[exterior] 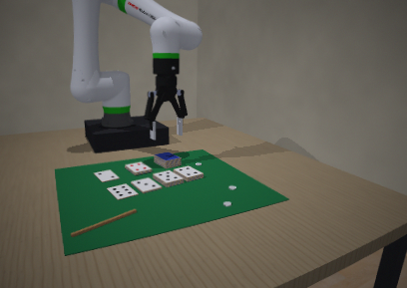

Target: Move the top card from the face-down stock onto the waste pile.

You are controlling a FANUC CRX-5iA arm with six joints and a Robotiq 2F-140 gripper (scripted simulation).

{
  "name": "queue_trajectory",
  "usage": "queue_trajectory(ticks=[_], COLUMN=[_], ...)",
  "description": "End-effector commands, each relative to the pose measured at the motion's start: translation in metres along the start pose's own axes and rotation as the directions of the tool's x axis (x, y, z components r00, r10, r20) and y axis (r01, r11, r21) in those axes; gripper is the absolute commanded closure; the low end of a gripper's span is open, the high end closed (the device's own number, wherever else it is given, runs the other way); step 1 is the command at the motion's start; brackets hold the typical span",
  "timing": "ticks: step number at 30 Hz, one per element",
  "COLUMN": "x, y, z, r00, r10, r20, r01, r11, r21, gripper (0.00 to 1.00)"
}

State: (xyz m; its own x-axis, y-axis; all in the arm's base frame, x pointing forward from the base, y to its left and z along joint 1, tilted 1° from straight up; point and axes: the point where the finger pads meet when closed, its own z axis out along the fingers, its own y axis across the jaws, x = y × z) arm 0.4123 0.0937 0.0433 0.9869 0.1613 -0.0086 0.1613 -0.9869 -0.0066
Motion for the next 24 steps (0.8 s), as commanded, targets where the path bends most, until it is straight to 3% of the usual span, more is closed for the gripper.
queue_trajectory(ticks=[1, 14, 24], x=[0.000, 0.000, 0.000], y=[0.000, 0.000, 0.000], z=[0.000, 0.013, 0.035], r00=[1.000, 1.000, 1.000], r10=[0.000, 0.000, 0.000], r20=[0.000, -0.001, -0.001], r01=[0.000, 0.000, 0.000], r11=[1.000, 1.000, 1.000], r21=[0.000, 0.000, 0.000], gripper=[0.50, 0.50, 0.50])
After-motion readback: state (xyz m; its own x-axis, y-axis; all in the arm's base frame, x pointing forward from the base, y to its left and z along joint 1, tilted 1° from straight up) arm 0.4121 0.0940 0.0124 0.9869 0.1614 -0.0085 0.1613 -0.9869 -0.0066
